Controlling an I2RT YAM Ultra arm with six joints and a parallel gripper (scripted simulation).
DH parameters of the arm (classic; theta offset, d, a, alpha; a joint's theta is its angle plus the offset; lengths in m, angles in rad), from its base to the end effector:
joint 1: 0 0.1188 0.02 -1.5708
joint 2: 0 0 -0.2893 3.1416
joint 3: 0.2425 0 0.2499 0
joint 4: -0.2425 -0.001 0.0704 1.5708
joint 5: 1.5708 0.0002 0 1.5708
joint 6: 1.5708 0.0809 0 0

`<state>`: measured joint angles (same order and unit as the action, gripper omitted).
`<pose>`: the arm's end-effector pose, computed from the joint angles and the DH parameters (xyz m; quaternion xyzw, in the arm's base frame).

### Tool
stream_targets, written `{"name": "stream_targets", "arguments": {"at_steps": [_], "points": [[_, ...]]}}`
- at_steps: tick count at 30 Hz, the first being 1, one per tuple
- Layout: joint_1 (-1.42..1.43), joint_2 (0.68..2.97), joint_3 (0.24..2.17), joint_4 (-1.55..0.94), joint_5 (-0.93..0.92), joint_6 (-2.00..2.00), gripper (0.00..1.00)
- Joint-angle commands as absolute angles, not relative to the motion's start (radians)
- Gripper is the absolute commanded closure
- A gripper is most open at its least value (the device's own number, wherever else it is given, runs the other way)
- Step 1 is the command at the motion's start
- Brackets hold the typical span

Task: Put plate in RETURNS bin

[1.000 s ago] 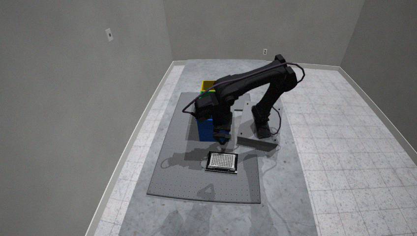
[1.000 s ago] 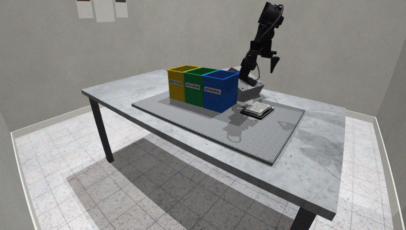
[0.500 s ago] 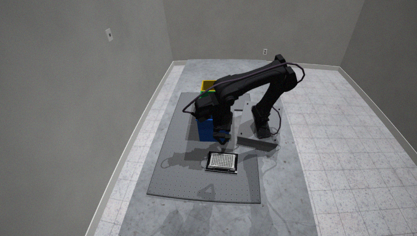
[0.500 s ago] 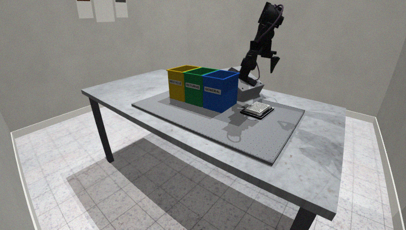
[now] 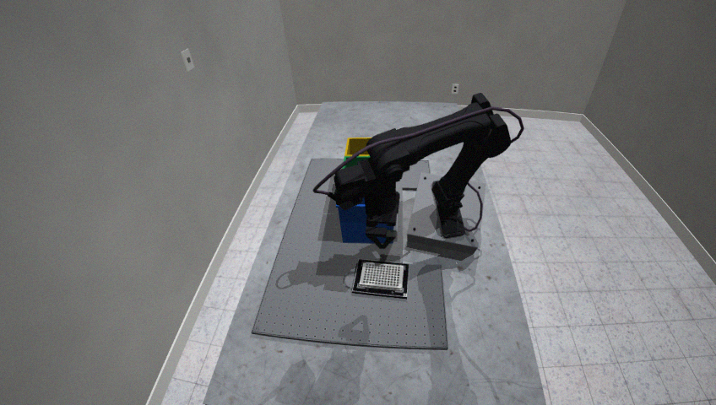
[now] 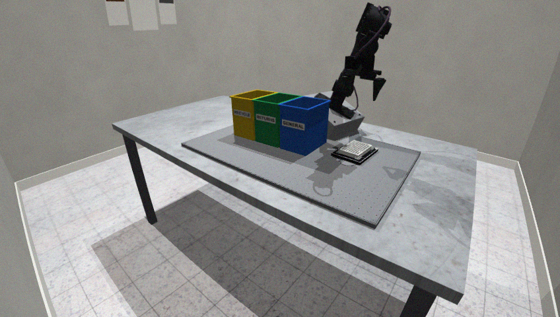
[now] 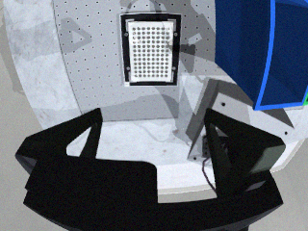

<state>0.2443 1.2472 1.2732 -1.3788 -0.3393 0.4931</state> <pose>0.1878 0.0756 0.3161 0.1034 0.9745 0.1952 0.0395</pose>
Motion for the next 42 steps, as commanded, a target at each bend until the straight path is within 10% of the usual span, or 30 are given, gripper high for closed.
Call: {"name": "stream_targets", "arguments": {"at_steps": [1, 42], "points": [[0.231, 1.23, 1.322, -1.39, -0.328, 0.504, 0.0], [0.327, 1.256, 1.098, -1.156, -0.307, 0.584, 0.0]]}}
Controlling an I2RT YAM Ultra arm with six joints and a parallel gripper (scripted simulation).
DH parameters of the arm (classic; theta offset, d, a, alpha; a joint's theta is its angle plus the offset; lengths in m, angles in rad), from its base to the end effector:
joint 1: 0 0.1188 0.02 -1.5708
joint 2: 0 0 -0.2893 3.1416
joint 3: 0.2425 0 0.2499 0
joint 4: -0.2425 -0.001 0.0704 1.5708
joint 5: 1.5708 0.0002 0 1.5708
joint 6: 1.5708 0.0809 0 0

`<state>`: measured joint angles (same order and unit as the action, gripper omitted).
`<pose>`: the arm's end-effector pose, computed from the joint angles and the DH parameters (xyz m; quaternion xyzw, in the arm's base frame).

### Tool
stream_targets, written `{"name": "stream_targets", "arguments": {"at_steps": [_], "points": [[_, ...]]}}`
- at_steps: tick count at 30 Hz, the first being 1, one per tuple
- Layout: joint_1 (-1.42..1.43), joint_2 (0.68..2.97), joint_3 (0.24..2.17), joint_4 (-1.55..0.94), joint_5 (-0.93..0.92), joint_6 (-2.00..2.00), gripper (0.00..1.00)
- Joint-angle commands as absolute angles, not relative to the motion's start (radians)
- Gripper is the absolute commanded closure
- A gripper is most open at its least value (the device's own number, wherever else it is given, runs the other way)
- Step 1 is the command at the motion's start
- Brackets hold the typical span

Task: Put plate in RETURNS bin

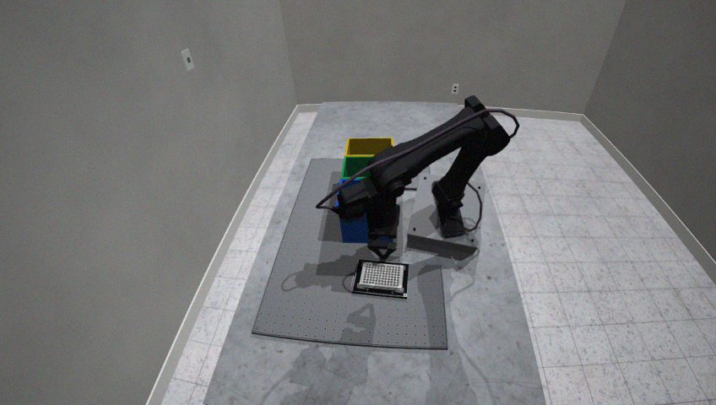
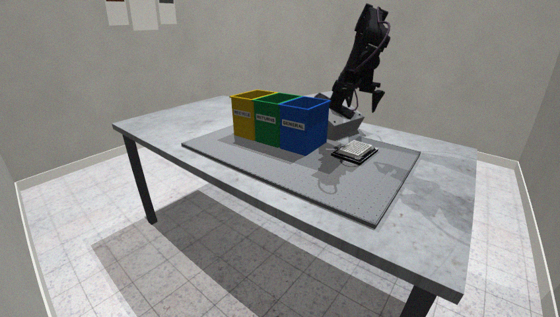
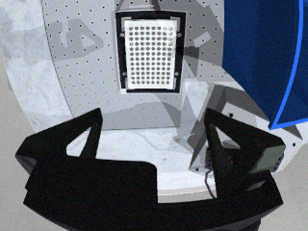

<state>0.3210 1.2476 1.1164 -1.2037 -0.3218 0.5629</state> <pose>0.1915 0.0917 0.2778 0.0996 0.9753 0.1935 0.0370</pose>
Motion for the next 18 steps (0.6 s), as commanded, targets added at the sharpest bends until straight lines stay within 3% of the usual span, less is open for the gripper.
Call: {"name": "stream_targets", "arguments": {"at_steps": [1, 18], "points": [[0.33, 1.257, 1.092, -1.149, -0.306, 0.587, 0.0], [0.366, 1.277, 1.012, -1.04, -0.296, 0.623, 0.0]]}}
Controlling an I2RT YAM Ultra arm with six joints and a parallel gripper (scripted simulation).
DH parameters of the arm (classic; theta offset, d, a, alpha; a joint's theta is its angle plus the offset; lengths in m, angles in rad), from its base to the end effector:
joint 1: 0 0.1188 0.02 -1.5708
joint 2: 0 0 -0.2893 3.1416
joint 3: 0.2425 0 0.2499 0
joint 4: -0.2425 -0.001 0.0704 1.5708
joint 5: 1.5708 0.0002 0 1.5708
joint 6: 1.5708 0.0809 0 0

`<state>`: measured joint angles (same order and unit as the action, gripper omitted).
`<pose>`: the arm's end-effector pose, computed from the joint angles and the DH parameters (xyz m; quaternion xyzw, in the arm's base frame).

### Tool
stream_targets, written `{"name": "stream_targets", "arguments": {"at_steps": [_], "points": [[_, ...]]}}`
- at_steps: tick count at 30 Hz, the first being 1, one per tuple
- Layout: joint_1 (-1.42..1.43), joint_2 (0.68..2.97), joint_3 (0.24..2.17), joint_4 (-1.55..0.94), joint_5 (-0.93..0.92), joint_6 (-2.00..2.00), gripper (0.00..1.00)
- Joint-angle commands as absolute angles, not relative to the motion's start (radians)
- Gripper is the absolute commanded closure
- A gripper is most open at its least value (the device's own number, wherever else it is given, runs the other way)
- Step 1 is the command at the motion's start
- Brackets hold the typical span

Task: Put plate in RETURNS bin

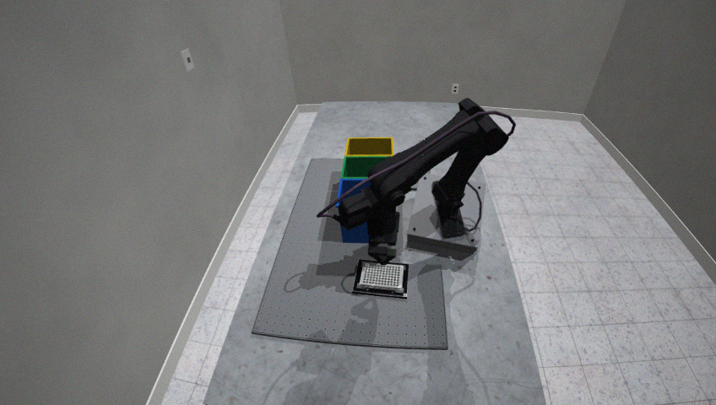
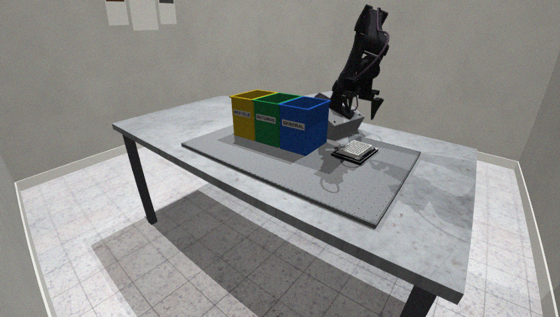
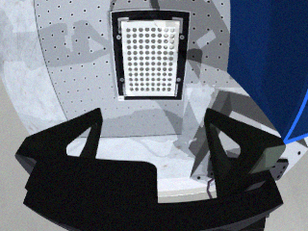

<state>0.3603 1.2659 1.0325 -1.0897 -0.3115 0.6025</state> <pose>0.1958 0.1013 0.2541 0.0994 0.9755 0.1929 0.0369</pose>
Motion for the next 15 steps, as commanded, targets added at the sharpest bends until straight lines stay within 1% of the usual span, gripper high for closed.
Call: {"name": "stream_targets", "arguments": {"at_steps": [1, 15], "points": [[0.368, 1.278, 1.007, -1.033, -0.296, 0.626, 0.0], [0.396, 1.301, 0.95, -0.945, -0.288, 0.653, 0.0]]}}
